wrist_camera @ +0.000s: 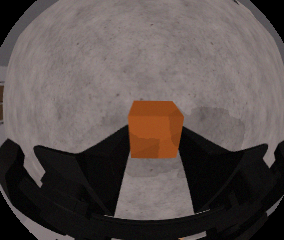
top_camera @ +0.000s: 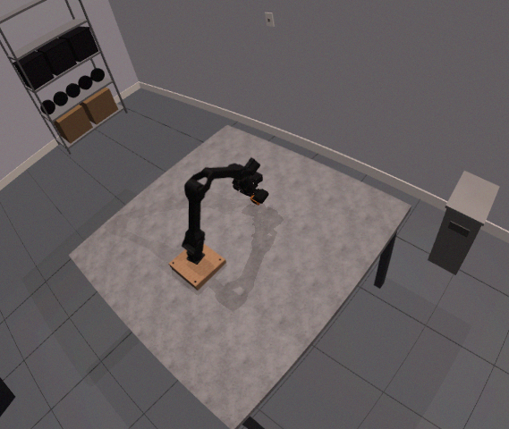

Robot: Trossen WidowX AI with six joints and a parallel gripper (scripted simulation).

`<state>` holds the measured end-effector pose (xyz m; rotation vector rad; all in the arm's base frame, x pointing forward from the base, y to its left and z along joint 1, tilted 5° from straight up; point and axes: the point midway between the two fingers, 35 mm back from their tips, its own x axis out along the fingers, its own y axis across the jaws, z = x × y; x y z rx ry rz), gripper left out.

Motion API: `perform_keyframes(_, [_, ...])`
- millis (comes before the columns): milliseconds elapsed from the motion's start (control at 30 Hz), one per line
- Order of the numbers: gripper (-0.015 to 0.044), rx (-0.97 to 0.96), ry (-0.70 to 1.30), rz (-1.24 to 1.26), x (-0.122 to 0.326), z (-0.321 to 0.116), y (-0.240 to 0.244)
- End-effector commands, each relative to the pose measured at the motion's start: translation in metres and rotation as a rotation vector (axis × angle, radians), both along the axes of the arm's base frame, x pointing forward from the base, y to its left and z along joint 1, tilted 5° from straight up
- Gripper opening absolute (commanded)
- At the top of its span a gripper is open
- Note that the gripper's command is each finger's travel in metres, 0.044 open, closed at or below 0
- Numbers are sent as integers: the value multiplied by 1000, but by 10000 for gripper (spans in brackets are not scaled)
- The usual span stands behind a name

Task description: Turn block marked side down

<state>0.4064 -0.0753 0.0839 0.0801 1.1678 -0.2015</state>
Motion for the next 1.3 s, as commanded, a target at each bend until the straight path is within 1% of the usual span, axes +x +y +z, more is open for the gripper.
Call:
perform_keyframes(0, [0, -15, -56, 6, -2, 1, 0])
perform_keyframes(400, [0, -48, -213, 12, -9, 1, 1])
perform_keyframes(533, [0, -50, -224, 13, -9, 0, 1])
perform_keyframes(900, [0, -80, -384, 20, 4, -20, -1])
perform_keyframes(1267, [0, -114, -553, 28, 4, -31, -2])
